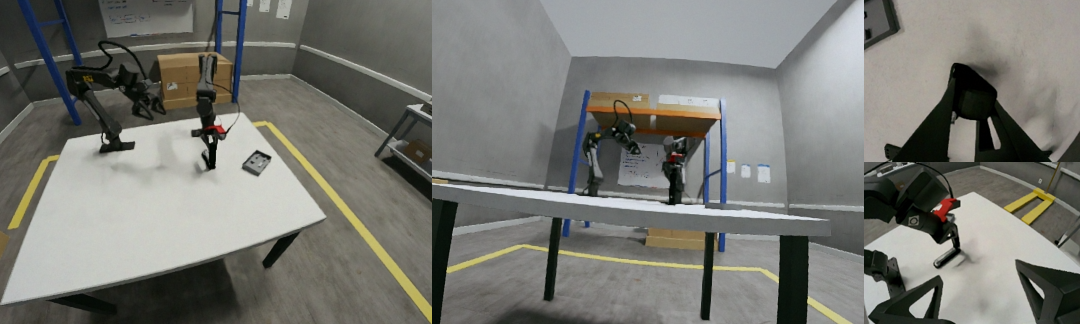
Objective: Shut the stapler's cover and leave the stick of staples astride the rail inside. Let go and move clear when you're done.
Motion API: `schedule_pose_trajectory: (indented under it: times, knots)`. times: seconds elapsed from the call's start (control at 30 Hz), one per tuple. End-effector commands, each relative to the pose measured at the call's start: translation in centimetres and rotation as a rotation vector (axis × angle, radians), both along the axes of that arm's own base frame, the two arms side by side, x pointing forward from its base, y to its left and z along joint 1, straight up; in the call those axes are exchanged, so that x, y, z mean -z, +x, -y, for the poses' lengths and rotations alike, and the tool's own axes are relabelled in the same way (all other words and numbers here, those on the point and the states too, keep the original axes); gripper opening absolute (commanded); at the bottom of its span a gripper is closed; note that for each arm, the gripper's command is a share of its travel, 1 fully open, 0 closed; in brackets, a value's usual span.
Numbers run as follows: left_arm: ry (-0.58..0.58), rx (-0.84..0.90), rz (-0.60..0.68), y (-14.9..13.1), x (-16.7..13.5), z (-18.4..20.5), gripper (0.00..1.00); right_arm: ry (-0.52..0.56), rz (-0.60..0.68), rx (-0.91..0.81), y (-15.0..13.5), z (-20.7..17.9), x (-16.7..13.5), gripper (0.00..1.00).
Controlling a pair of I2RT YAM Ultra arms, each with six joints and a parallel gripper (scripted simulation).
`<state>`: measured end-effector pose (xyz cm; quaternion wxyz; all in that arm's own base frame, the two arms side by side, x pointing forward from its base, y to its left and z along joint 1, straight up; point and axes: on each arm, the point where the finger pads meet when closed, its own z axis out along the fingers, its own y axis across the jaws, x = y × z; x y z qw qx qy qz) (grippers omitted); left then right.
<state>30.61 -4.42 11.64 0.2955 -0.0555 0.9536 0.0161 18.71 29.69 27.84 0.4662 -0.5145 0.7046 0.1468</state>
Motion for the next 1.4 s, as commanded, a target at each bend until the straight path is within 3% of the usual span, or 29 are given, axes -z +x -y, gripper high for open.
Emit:
schedule_pose_trajectory:
  times: [0.0, 0.77, 1.2, 1.33, 1.37]
  knots:
    - [0.004, -0.01, 0.088, 0.2, -0.7, 0.1, 0.0, 0.036, 0.024, -0.01, -0.1, 0.2, -1.3, 1.0]
    - [0.033, -0.012, 0.365, -2.1, -0.1, 0.3, 0.0, 0.036, 0.024, -0.01, -0.1, 0.2, -1.3, 1.0]
    - [0.036, -0.014, 0.369, -2.1, -0.1, 0.3, 0.0, 0.036, 0.024, -0.01, -0.1, 0.2, -1.3, 1.0]
    - [0.036, -0.008, 0.359, -2.1, -0.1, 0.3, 0.45, 0.036, 0.024, -0.01, -0.1, 0.2, -1.3, 1.0]
    - [0.036, -0.008, 0.359, -2.1, -0.1, 0.3, 0.51, 0.036, 0.024, -0.01, -0.1, 0.2, -1.3, 1.0]
